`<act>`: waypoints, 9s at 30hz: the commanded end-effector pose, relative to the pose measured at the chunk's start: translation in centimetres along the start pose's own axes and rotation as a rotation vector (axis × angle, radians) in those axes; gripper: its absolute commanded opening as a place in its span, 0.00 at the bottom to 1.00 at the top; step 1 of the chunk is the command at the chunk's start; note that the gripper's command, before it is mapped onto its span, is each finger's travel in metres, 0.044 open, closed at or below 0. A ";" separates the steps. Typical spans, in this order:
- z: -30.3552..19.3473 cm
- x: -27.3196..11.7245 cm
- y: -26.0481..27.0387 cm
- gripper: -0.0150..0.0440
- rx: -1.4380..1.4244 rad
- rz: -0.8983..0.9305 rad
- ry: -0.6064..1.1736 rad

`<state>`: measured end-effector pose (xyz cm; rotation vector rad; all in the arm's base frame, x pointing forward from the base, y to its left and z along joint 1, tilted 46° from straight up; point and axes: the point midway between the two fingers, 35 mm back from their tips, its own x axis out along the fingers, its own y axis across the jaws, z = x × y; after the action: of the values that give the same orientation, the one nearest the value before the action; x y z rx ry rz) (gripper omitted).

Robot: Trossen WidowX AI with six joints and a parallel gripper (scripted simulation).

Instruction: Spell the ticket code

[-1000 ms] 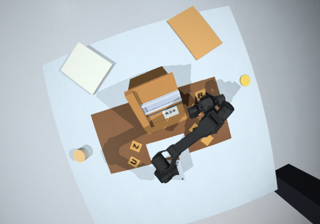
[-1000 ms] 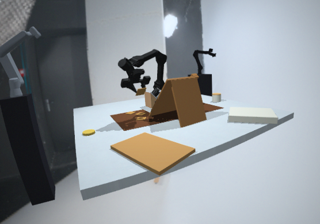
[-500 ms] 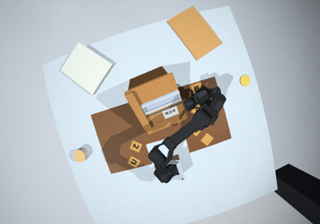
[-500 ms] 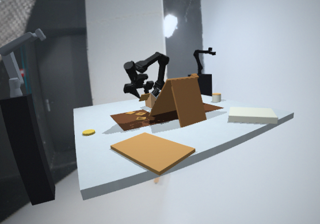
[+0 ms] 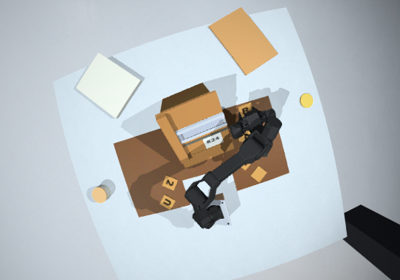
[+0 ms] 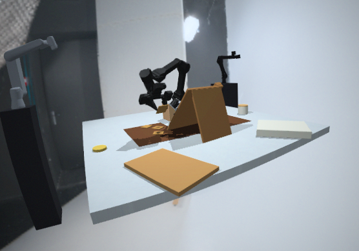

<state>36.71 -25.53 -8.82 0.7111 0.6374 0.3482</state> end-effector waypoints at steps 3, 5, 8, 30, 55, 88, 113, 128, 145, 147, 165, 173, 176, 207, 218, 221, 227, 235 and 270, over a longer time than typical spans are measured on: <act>0.2 -0.1 0.5 0.25 0.000 0.001 -0.003; 0.2 -0.1 0.6 0.25 0.000 0.002 -0.003; 0.2 -0.1 0.8 0.25 0.000 0.002 -0.003; 0.3 -0.2 1.8 0.25 0.001 0.002 -0.003; 0.3 -0.2 3.1 0.25 0.002 0.003 -0.003; 0.2 -0.2 4.7 0.25 0.003 0.003 -0.003; 0.2 -0.2 6.0 0.25 0.004 0.004 -0.003; 0.2 -0.2 6.7 0.25 0.005 0.004 -0.002; 0.2 -0.2 7.5 0.25 0.005 0.004 -0.002; 0.2 -0.2 7.6 0.25 0.005 0.005 -0.002; 0.1 -0.2 8.5 0.25 0.006 0.005 -0.002; 0.1 -0.2 8.9 0.25 0.006 0.005 -0.002; 0.1 -0.2 9.1 0.25 0.007 0.005 -0.002; 0.1 -0.2 10.6 0.25 0.008 0.006 -0.002; 0.1 -0.1 10.8 0.25 0.008 0.006 -0.002; 0.1 -0.1 11.0 0.25 0.008 0.006 -0.002; 0.0 -0.1 11.4 0.25 0.008 0.006 -0.002; 0.1 -0.1 11.8 0.25 0.009 0.006 -0.002; 0.1 -0.2 13.9 0.25 0.010 0.007 -0.001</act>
<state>35.54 -15.87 0.74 0.7253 0.6373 0.3547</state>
